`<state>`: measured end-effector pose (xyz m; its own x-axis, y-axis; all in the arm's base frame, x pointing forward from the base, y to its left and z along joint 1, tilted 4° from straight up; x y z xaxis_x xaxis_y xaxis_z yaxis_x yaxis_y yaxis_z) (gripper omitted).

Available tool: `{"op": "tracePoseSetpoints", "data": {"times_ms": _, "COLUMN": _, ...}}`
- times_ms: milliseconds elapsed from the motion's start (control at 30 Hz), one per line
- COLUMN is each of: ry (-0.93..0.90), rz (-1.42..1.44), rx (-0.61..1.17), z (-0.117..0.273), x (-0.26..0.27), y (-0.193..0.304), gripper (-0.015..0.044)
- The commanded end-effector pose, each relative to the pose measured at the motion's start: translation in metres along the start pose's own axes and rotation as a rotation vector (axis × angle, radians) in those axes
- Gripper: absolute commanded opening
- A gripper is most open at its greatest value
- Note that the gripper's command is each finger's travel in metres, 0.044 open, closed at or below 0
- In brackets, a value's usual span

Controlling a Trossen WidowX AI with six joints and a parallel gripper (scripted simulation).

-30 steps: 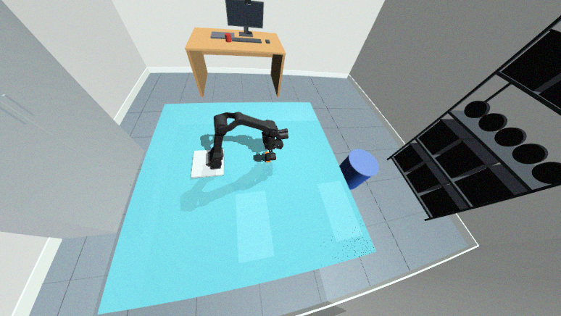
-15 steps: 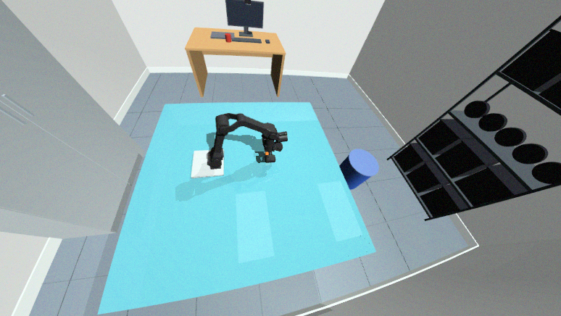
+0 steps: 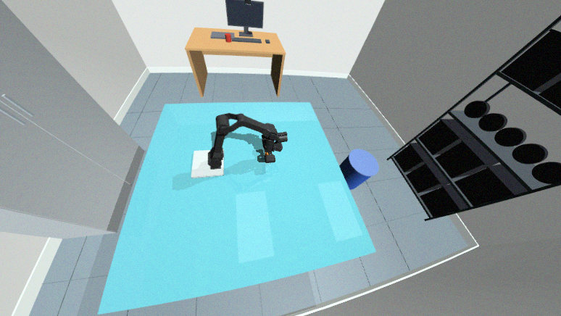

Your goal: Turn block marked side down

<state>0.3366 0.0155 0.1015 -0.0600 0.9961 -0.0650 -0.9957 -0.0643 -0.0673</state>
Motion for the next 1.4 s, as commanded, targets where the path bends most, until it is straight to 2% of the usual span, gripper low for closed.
{"op": "tracePoseSetpoints", "data": {"times_ms": 0, "ry": -0.001, "rz": 0.005, "rx": 0.001, "z": -0.001, "x": 0.000, "y": 0.000, "gripper": 0.0222}}
{"op": "tracePoseSetpoints", "data": {"times_ms": 300, "ry": -0.001, "rz": 0.005, "rx": 0.001, "z": -0.001, "x": 0.000, "y": 0.000, "gripper": 0.0162}}
{"op": "tracePoseSetpoints", "data": {"times_ms": 500, "ry": -0.001, "rz": 0.004, "rx": 0.000, "z": 0.026, "x": 0.000, "y": 0.000, "gripper": 0.0005}}
{"op": "tracePoseSetpoints", "data": {"times_ms": 700, "ry": 0.001, "rz": 0.005, "rx": -0.023, "z": 0.028, "x": 0.000, "y": 0.000, "gripper": 0.0000}}
{"op": "tracePoseSetpoints", "data": {"times_ms": 1367, "ry": 0.034, "rz": 0.009, "rx": -0.337, "z": 0.016, "x": 0.002, "y": 0.012, "gripper": 0.0000}}
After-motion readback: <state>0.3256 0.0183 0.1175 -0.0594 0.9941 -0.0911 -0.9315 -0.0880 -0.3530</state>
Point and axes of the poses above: the point midway between the two fingers, 35 mm back from their tips, its own z axis back along the fingers, its own x axis across the jaws, y = z × x, the point moved 4 cm from there along z, back along the fingers, and after that the axes turned 6 degrees about z, right-handed, at the moved point
